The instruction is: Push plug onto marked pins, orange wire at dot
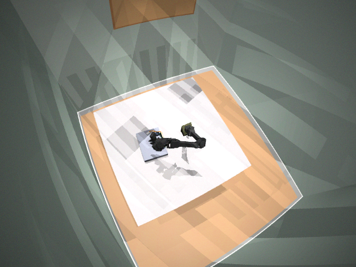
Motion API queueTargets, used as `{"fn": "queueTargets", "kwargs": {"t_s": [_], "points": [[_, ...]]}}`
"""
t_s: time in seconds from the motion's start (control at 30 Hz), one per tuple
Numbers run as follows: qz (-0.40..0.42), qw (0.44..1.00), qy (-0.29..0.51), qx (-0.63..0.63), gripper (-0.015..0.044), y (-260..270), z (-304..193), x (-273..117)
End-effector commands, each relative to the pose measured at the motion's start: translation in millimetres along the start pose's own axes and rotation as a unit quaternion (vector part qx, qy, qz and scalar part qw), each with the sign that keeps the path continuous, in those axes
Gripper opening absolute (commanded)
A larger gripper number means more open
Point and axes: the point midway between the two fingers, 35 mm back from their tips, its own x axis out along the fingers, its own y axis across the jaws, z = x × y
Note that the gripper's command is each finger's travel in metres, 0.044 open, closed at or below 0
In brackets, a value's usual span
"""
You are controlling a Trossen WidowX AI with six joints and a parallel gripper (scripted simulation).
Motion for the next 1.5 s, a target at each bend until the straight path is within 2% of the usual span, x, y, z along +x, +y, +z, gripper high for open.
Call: {"fn": "queueTargets", "kwargs": {"t_s": [0.0, 0.43, 0.9, 1.47], "points": [[0.044, 0.998, 0.047, -0.003, 0.0115, -6, -16, 22], [0.217, 0.961, 0.169, 0.029, 0.0115, -16, -87, 86], [0.399, 0.884, 0.213, 0.118, 0.0115, -13, -165, 129], [0.408, 0.880, 0.212, 0.123, 0.0115, 7, -175, 145]]}}
